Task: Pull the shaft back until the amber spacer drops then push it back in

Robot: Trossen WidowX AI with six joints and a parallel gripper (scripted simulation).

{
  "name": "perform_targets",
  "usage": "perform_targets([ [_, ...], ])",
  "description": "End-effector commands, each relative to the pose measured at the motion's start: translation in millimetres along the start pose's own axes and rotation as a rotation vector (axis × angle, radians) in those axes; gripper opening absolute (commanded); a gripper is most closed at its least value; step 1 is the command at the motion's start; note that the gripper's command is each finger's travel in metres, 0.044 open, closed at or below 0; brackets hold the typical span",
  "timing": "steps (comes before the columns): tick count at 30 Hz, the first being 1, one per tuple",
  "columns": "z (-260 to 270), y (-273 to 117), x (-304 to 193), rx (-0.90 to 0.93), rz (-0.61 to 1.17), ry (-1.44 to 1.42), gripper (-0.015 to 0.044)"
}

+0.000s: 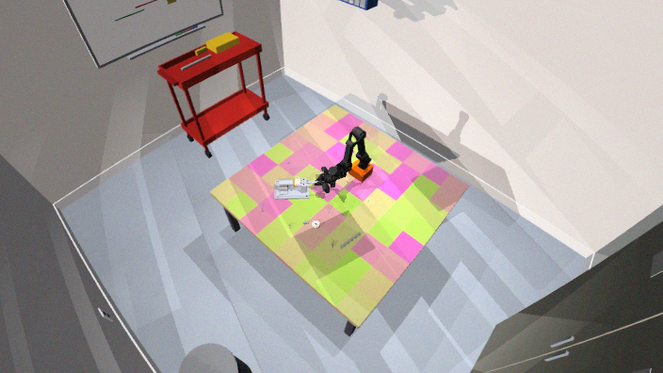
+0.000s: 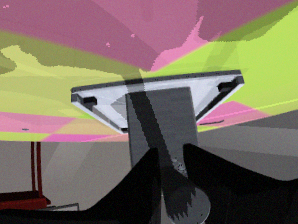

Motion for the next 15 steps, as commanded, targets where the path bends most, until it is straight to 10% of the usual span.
perform_targets([
  [1,0.3,-1.0,1.0,0.001,-0.001,0.005,0.0],
  [15,0.3,-2.2,1.8,0.001,-0.001,0.005,0.0],
])
Point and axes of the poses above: the point midway between the two fingers, 35 mm back from their tips, its own y axis out along the fingers, its own z axis across the jaws, x = y × z, the point moved 3 cm from there along -y, back along the fingers, and after that the axes turned 1 degree about -y, right-handed, at the moved point
